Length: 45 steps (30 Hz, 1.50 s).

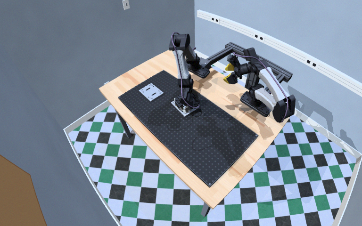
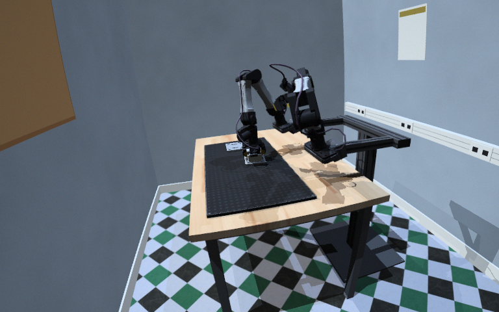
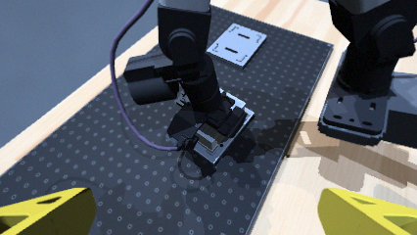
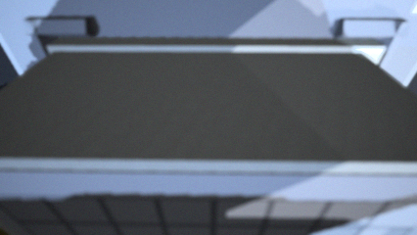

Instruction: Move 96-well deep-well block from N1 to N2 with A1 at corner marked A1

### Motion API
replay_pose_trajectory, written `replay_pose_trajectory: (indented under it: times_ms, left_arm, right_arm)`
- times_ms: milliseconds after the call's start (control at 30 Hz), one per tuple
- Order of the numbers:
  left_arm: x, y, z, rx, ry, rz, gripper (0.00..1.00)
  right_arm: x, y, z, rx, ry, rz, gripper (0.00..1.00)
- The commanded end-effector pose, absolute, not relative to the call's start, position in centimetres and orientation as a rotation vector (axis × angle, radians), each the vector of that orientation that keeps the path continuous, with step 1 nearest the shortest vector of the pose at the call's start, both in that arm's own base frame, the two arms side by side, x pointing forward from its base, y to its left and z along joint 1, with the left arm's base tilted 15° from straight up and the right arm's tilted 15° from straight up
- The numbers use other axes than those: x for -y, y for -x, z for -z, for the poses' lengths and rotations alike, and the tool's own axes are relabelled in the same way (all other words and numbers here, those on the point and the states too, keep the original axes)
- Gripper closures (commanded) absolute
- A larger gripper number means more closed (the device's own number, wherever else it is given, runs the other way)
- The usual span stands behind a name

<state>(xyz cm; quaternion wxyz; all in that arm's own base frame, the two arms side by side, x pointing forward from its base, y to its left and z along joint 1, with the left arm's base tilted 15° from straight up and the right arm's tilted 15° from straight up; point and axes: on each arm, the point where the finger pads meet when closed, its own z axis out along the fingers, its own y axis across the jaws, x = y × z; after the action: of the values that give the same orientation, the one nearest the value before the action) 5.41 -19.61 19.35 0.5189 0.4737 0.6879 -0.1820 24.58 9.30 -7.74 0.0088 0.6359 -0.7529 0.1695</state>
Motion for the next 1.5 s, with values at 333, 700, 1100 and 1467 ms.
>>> replay_pose_trajectory:
  times_ms: [333, 700, 1100, 1467]
  left_arm:
    - [20.9, -5.6, -18.7, -1.635, -1.154, 0.473, 0.00]
    - [21.0, -5.7, -18.8, -1.635, -1.151, 0.477, 0.00]
    - [20.9, -5.7, -19.0, -1.636, -1.147, 0.472, 0.00]
    - [20.9, -5.7, -19.0, -1.636, -1.147, 0.472, 0.00]
  right_arm:
    - [-11.0, -25.5, 4.0, 2.407, -2.010, -0.576, 0.00]
    - [-11.6, -23.3, 0.8, 2.387, -2.014, -0.524, 0.00]
    - [-10.4, -21.1, -1.5, 2.390, -2.295, -0.189, 0.00]
    - [-8.2, -19.9, -5.0, 2.509, -2.482, 0.095, 0.00]
